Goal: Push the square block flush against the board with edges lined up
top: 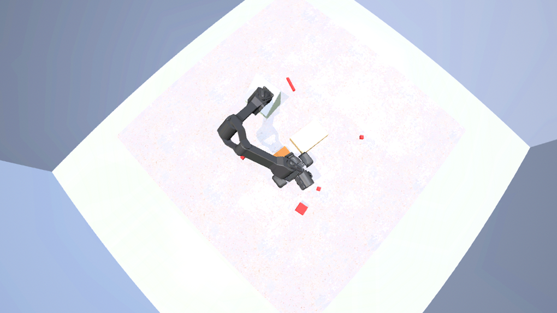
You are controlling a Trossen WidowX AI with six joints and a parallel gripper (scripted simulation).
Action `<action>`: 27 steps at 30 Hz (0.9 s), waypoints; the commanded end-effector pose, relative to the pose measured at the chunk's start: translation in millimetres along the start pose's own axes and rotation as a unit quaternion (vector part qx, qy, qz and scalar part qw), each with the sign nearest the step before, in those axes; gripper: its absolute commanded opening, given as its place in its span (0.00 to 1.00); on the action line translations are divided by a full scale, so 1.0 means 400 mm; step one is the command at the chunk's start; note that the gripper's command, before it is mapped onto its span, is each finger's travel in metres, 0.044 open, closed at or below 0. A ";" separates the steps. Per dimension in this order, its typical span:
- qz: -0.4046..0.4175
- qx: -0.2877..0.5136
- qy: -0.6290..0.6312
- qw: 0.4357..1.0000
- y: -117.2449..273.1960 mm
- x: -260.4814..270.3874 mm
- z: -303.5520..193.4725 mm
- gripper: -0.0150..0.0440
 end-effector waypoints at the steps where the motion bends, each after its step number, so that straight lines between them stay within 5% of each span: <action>1: 0.002 0.004 0.005 1.000 -0.004 0.001 -0.020 0.25; 27: 0.002 0.004 0.006 1.000 -0.005 -0.010 -0.064 0.25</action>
Point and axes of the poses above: the point midway between the two fingers, 35 mm back from their tips, its own y axis back along the fingers, its own x axis across the jaws, z = x × y, the point moved 1 cm from there along y, back along the fingers, and after that the axes turned 13 degrees about -y, right-handed, at the moved point
